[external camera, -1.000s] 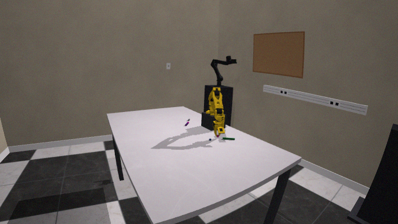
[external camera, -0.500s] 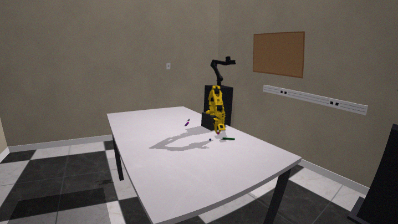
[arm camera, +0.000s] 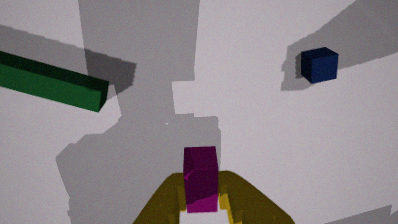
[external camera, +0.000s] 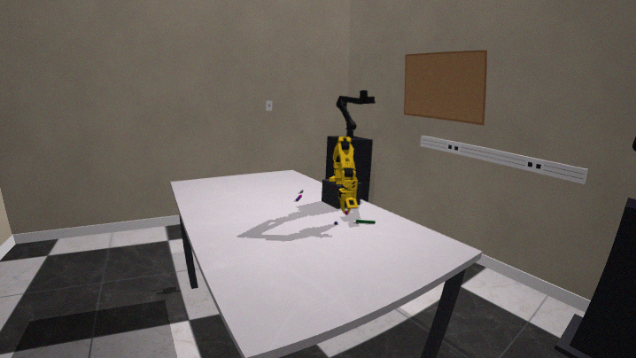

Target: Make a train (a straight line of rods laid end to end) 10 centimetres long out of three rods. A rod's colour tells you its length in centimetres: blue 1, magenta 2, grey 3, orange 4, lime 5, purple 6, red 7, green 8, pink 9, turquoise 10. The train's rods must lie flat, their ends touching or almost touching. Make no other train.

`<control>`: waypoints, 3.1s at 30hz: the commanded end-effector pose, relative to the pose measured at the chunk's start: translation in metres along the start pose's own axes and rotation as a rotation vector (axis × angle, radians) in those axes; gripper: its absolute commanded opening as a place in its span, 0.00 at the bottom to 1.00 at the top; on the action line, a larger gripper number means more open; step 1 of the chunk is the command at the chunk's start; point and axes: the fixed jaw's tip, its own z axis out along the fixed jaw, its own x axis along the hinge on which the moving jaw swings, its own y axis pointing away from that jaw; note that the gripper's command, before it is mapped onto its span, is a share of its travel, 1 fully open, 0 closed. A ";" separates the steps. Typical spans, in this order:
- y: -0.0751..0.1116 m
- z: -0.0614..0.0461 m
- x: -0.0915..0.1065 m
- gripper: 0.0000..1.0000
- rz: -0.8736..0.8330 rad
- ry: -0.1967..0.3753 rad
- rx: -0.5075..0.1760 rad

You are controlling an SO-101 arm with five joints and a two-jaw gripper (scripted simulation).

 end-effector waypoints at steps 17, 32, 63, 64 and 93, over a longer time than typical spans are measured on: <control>-0.089 -0.001 0.036 0.00 0.108 -0.010 -0.003; -0.160 0.003 0.123 0.00 0.237 -0.012 -0.005; -0.166 0.007 0.260 0.00 0.404 -0.014 -0.005; -0.166 0.007 0.261 0.00 0.405 -0.014 -0.005; -0.164 0.004 0.266 0.00 0.414 -0.014 0.004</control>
